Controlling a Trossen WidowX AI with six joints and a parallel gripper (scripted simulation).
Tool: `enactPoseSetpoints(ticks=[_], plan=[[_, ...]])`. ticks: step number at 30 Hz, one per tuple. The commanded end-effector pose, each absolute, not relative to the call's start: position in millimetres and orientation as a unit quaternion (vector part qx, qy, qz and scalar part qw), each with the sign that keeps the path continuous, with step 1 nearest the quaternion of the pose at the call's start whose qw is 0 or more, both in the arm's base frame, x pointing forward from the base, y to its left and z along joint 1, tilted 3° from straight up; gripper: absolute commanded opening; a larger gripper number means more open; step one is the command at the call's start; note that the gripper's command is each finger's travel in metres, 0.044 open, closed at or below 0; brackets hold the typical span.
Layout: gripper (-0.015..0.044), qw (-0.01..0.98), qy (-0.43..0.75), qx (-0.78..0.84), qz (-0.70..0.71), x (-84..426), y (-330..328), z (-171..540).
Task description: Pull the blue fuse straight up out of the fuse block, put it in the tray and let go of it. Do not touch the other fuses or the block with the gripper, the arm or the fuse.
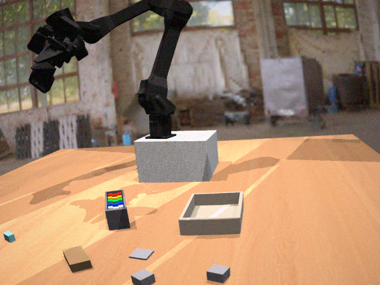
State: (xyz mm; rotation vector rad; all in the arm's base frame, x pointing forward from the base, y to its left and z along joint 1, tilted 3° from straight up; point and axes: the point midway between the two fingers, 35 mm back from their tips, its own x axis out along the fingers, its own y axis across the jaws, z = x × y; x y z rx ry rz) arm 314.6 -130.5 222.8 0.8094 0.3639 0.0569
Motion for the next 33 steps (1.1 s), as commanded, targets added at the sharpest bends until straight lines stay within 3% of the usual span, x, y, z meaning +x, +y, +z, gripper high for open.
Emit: enactPoseSetpoints(ticks=[1, 9, 16, 23, 33], plan=[[0.0074, 0.937, 0.292, 0.178, 0.078, 351.0, -95.7, 168.2], [0.0074, 0.906, 0.380, -0.052, 0.179, 364.5, -54.7, 118.4], [0.0074, 0.809, 0.422, -0.270, 0.307, 362.8, -22.4, 76.0], [0.0074, 0.647, 0.415, -0.455, 0.450, 351.4, 7.5, 39.4], [0.0074, 0.343, 0.322, -0.615, 0.633, 326.5, 43.8, 0.7]])
